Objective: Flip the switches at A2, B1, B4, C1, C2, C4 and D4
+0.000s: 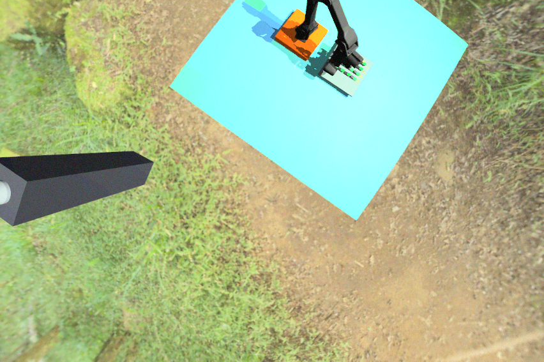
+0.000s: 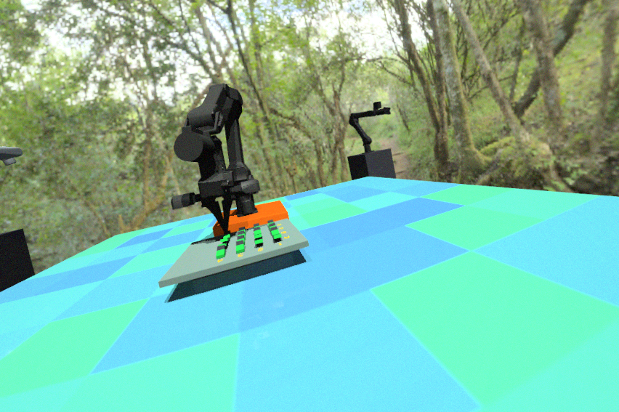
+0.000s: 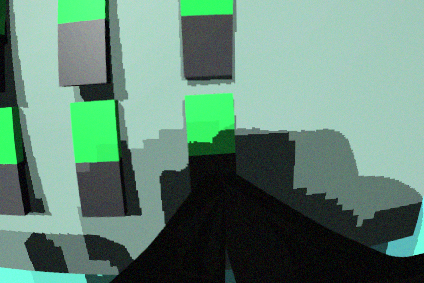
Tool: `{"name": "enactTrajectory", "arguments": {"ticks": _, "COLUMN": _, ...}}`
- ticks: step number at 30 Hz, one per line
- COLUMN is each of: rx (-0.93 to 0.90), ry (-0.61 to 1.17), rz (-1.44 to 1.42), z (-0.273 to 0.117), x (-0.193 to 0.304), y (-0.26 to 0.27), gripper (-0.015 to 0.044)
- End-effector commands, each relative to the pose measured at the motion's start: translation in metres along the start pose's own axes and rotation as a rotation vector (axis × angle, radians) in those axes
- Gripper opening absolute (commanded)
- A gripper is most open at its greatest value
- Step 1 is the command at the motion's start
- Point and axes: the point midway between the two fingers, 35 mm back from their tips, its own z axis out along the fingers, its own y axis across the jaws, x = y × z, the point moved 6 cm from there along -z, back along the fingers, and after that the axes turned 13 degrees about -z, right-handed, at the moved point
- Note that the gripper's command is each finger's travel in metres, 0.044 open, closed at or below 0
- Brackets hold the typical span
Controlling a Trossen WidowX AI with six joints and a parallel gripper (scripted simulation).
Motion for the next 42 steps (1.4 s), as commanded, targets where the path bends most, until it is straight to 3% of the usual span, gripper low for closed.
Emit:
{"name": "enactTrajectory", "arguments": {"ticks": 1, "rx": -0.007, "ry": 0.006, "rz": 0.001, "z": 0.0027, "x": 0.0012, "y": 0.0009, "gripper": 0.0}}
{"name": "enactTrajectory", "arguments": {"ticks": 42, "rx": -0.007, "ry": 0.006, "rz": 0.001, "z": 0.0082, "x": 0.0014, "y": 0.001, "gripper": 0.0}}
